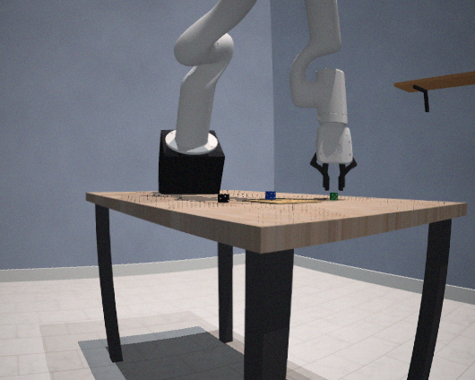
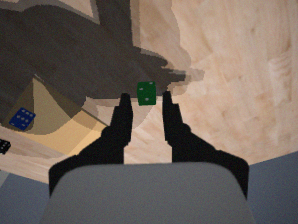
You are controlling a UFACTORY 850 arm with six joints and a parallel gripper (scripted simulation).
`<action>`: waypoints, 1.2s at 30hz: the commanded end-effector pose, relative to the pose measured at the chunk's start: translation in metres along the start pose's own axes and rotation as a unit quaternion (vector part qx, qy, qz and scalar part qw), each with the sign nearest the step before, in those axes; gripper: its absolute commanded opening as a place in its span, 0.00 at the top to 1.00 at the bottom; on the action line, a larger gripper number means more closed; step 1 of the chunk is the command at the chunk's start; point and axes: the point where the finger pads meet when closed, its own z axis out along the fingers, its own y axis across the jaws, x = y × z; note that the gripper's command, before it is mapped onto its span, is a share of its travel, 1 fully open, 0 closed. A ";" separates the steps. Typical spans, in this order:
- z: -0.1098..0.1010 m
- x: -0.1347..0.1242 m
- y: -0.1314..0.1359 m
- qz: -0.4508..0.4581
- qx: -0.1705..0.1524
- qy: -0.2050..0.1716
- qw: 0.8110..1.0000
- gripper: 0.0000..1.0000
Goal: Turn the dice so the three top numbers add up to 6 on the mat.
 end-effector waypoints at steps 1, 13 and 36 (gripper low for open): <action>0.000 0.000 0.001 0.000 -0.001 0.000 1.000 0.64; 0.006 0.000 0.001 0.000 -0.001 0.000 1.000 0.64; 0.024 0.000 0.001 0.000 -0.001 0.000 1.000 0.64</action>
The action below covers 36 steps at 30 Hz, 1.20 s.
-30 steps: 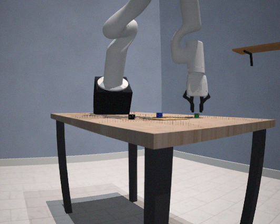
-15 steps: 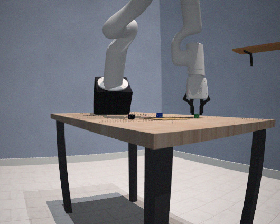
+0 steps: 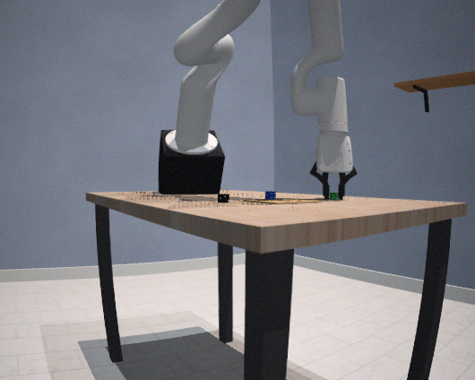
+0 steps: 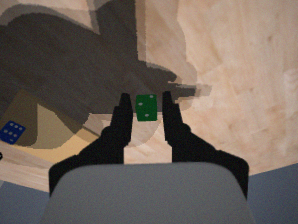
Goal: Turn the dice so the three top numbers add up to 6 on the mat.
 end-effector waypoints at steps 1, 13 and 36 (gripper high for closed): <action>0.000 0.000 0.001 0.000 -0.001 0.000 1.000 0.64; 0.000 0.000 0.001 0.000 -0.001 0.000 1.000 0.64; 0.000 0.000 0.001 0.000 -0.001 0.000 1.000 0.85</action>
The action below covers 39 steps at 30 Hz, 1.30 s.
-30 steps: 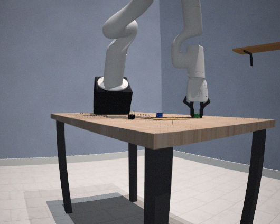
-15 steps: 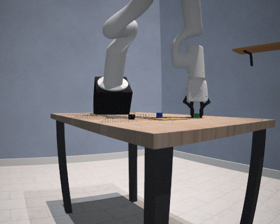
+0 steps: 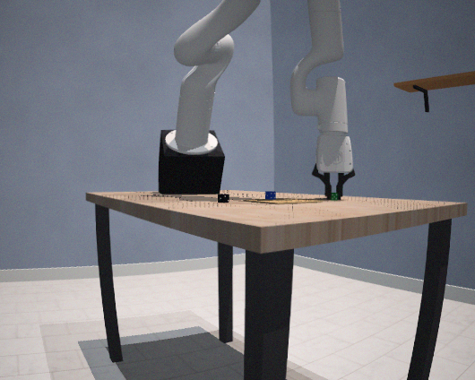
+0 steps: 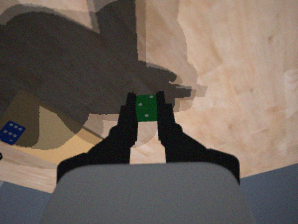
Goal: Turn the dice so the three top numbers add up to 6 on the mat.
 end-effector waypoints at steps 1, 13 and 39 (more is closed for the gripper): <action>0.000 0.000 0.001 0.000 0.000 0.000 1.000 0.85; 0.000 0.000 0.001 0.000 0.000 0.000 1.000 0.85; -0.018 0.000 0.000 0.000 0.000 0.000 1.000 0.85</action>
